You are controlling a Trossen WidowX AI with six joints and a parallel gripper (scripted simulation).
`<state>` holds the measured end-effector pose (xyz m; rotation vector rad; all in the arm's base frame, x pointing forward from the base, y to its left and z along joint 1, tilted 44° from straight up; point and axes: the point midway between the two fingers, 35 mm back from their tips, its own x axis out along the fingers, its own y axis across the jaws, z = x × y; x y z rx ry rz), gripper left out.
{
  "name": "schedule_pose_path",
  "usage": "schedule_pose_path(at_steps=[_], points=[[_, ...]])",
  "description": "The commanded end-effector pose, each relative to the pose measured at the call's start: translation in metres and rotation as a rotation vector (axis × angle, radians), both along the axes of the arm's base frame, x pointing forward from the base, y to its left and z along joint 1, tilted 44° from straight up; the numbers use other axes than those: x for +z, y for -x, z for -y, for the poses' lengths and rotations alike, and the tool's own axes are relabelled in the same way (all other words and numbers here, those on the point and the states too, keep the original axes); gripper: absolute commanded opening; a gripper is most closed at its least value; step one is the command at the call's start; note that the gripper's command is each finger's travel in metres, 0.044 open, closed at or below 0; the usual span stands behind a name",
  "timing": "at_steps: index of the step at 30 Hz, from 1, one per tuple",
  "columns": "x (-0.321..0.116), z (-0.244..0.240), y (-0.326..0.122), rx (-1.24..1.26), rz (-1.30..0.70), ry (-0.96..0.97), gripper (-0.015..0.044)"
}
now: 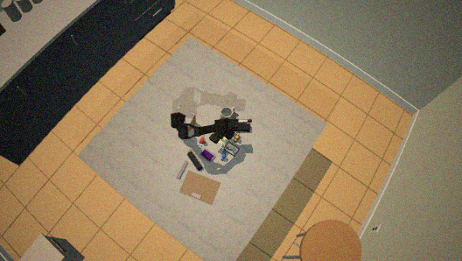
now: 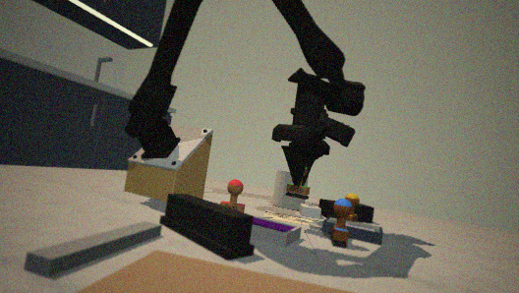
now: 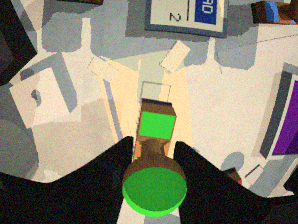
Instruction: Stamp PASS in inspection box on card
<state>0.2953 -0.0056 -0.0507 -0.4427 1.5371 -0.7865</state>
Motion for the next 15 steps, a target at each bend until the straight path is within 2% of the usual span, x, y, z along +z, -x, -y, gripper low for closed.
schedule_pose_path(at_steps=[1,15], points=[[-0.0024,0.0025,0.0015,0.005,-0.006,0.003,0.0],[-0.0091,0.0089,0.0029,0.007,-0.005,0.004,0.0]])
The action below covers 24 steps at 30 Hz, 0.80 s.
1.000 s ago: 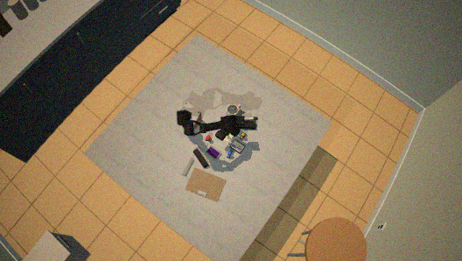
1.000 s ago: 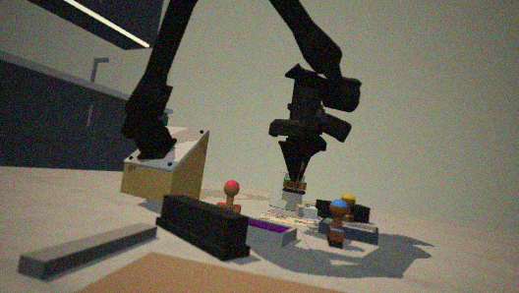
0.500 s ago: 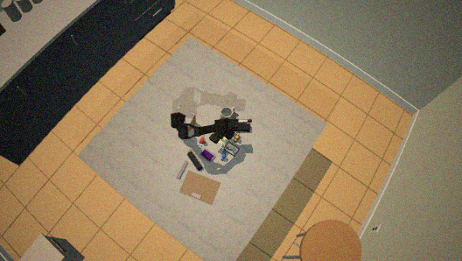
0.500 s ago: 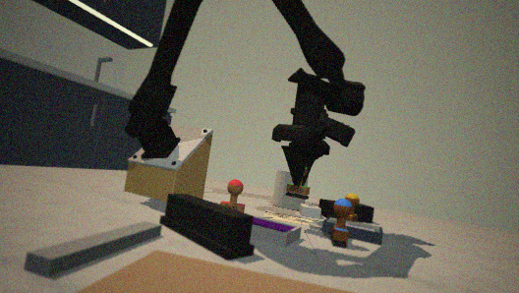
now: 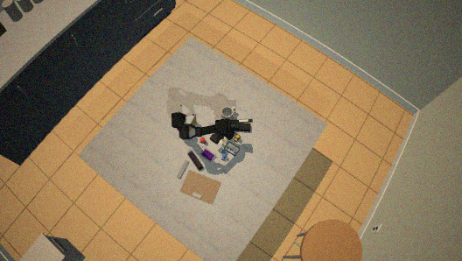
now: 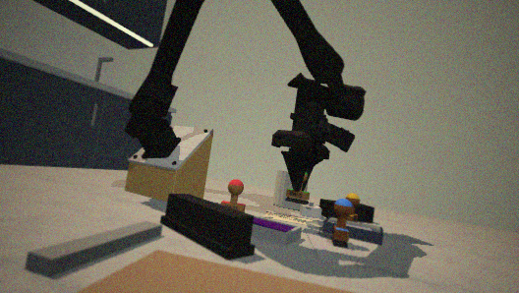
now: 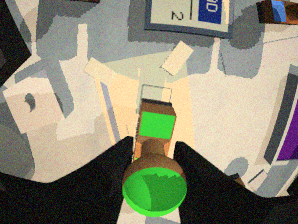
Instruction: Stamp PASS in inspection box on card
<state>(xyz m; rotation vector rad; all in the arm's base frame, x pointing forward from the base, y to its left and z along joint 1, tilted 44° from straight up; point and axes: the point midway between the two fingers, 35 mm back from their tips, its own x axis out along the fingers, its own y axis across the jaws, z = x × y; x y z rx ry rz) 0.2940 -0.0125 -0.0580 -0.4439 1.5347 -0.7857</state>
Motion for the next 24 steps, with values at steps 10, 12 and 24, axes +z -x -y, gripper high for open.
schedule_pose_path(at_steps=[10,12,24], points=[[-0.006,0.007,0.003,0.006,-0.005,0.004,0.0],[-0.007,0.008,0.003,0.006,-0.005,0.004,0.0],[-0.013,0.013,0.005,0.008,-0.004,0.005,0.0]])
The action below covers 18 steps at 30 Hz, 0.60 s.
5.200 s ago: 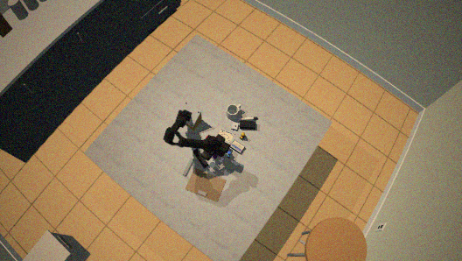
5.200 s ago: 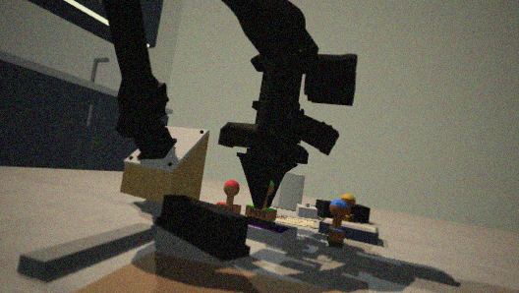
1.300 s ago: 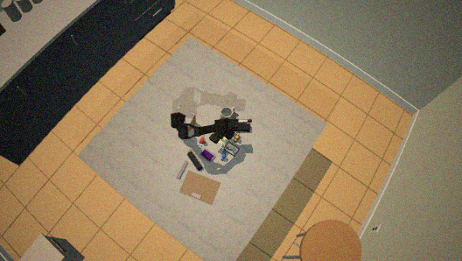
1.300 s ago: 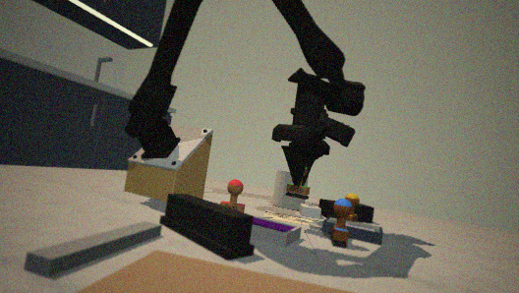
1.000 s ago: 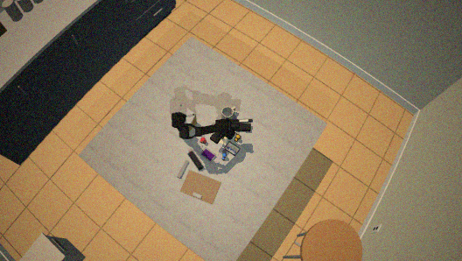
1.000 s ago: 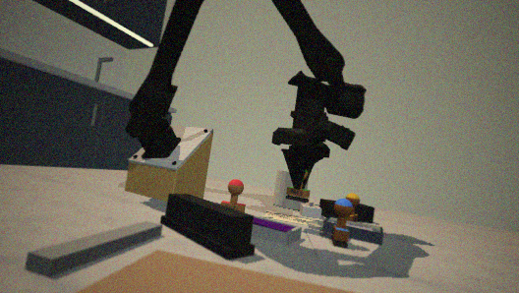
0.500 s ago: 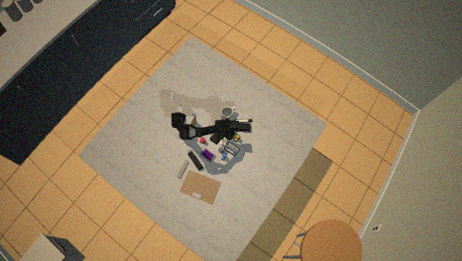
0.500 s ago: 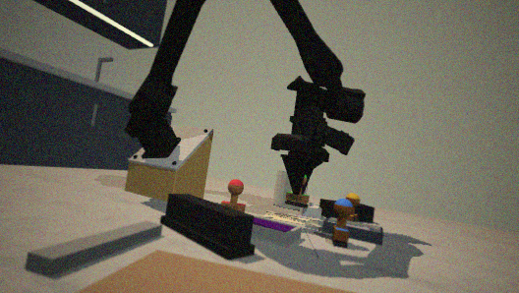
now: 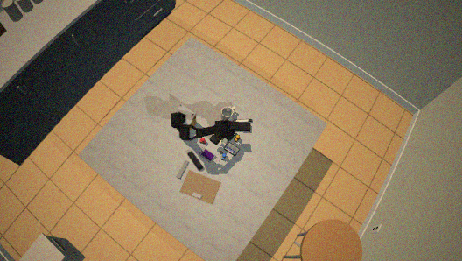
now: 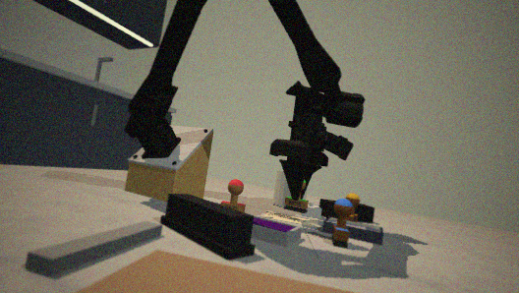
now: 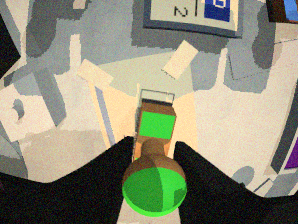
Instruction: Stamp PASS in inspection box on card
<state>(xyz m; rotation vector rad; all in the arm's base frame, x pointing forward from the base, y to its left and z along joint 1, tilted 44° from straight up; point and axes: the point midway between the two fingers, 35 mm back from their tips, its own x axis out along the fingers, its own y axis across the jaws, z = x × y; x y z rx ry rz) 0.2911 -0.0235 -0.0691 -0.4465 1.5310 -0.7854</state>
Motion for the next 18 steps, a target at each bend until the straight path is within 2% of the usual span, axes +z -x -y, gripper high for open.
schedule_pose_path(at_steps=[1,18], points=[[-0.0022,0.0025,0.0019,0.005,-0.006,0.003,0.0],[-0.0089,0.0096,0.0044,0.006,-0.005,0.005,0.0]])
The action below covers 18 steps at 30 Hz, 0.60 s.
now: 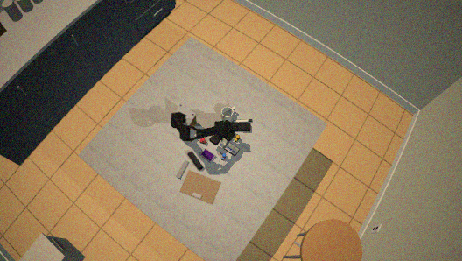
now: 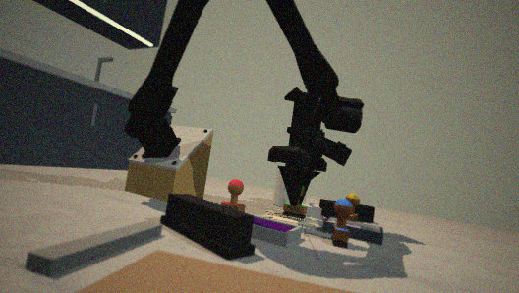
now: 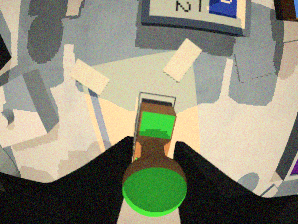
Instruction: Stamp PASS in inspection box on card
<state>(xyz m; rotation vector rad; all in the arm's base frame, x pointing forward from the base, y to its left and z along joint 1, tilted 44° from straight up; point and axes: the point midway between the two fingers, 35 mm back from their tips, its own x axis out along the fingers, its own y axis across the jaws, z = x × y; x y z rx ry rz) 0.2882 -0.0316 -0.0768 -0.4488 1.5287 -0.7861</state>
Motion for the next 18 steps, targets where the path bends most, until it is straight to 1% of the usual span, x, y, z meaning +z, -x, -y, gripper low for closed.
schedule_pose_path(at_steps=[1,18], points=[[-0.0012,0.0014,0.0015,0.005,-0.006,0.003,0.0],[-0.0031,0.0033,0.0019,0.005,-0.006,0.003,0.0]])
